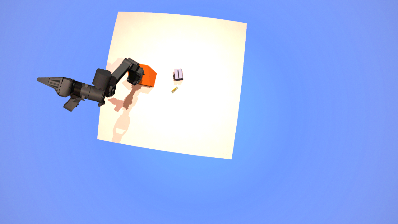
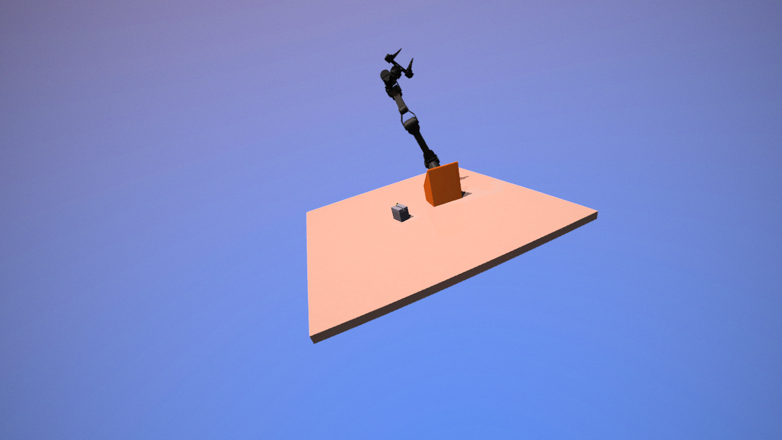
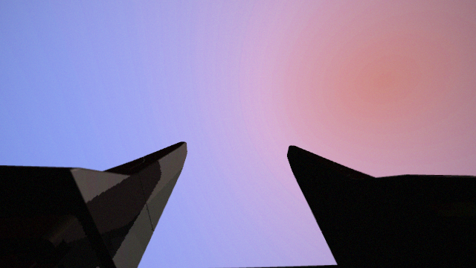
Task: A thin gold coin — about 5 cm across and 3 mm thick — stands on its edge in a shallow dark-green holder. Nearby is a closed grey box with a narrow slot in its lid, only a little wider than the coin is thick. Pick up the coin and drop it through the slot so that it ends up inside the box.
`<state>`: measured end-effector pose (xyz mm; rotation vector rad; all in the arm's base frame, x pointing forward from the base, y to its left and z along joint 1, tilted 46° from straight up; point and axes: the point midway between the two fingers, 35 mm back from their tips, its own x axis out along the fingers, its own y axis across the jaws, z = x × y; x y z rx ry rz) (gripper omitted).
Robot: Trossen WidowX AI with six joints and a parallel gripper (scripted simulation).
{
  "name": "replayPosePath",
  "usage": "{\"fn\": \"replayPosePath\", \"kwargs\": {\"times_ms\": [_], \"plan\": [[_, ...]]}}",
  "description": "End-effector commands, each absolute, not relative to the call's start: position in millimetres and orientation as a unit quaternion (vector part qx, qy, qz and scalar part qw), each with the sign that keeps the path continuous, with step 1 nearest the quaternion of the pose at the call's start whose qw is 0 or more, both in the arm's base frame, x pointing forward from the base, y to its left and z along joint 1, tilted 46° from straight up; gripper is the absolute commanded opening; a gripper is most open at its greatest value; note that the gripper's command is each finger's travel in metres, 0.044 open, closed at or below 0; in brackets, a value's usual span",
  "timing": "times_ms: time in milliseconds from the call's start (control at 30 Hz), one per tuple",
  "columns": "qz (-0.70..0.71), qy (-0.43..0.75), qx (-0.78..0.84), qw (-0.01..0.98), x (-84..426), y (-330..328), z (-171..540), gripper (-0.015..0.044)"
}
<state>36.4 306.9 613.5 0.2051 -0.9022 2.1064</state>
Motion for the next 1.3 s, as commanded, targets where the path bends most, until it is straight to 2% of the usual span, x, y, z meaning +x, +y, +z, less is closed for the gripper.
{"fn": "replayPosePath", "kwargs": {"times_ms": [0, 267, 500, 800, 1033, 1267], "plan": [[0.836, -0.358, 0.083, 0.407, 34.9, 305.9, 614.0, 0.0374], [0.851, -0.399, 0.149, 0.306, -43.6, 229.9, 643.1, 0.0164], [0.858, -0.419, 0.195, 0.223, -85.7, 164.2, 655.6, 0.0161], [0.841, -0.465, 0.269, 0.060, -124.9, 15.6, 656.1, 0.0161], [0.806, -0.487, 0.330, -0.072, -112.5, -100.9, 634.8, 0.0161], [0.748, -0.498, 0.390, -0.200, -65.8, -198.5, 598.8, 0.0161]]}}
